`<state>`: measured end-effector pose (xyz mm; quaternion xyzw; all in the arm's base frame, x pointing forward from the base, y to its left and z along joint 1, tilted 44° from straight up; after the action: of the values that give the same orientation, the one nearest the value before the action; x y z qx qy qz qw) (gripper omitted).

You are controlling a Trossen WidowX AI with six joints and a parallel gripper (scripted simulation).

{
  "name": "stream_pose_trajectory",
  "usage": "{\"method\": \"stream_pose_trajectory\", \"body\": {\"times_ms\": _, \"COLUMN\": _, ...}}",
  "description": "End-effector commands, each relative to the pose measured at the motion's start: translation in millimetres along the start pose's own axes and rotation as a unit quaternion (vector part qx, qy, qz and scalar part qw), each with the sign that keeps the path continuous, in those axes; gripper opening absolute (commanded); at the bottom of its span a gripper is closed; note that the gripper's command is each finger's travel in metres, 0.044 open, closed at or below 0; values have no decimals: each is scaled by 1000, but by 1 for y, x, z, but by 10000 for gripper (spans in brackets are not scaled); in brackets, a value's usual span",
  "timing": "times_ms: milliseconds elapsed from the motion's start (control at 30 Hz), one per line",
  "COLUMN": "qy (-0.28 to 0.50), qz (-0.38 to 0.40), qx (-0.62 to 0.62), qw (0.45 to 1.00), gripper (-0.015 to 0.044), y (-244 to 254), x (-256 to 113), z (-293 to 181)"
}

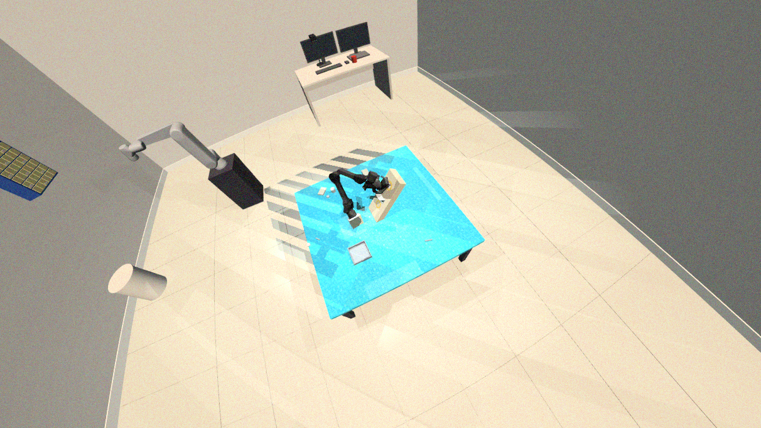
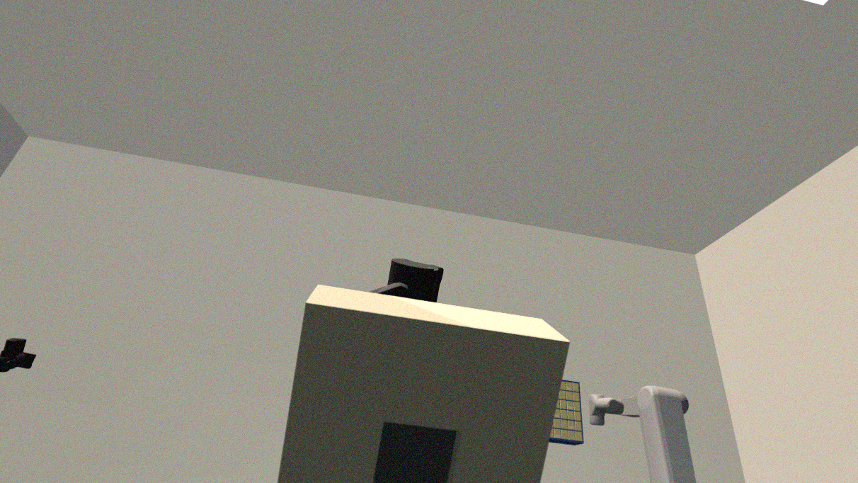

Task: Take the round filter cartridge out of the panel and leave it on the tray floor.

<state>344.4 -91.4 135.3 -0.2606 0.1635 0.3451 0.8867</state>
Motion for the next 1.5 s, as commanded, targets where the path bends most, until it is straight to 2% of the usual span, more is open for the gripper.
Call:
{"method": "stream_pose_trajectory", "body": {"times_ms": 0, "qy": 2, "qz": -1, "qx": 1, "qw": 1000, "gripper": 103, "y": 0, "x": 1, "z": -1}}
{"method": "stream_pose_trajectory", "body": {"times_ms": 1400, "qy": 1, "qz": -1, "qx": 1, "qw": 1000, "gripper": 103, "y": 0, "x": 17, "z": -1}}
{"method": "stream_pose_trajectory", "body": {"times_ms": 1467, "qy": -2, "qz": -3, "qx": 4, "qw": 1000, "gripper": 89, "y": -1, "x": 12, "z": -1}}
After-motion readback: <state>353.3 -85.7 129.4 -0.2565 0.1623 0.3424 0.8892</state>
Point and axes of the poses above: the point midway between the two fingers, 35 mm back from their tips, its own x axis out along the fingers, its own y axis across the jaws, z = x × y, the point moved 2 cm from there along -x, back along the fingers, and after that the axes turned 12 degrees about -x, right-handed, at the moved point
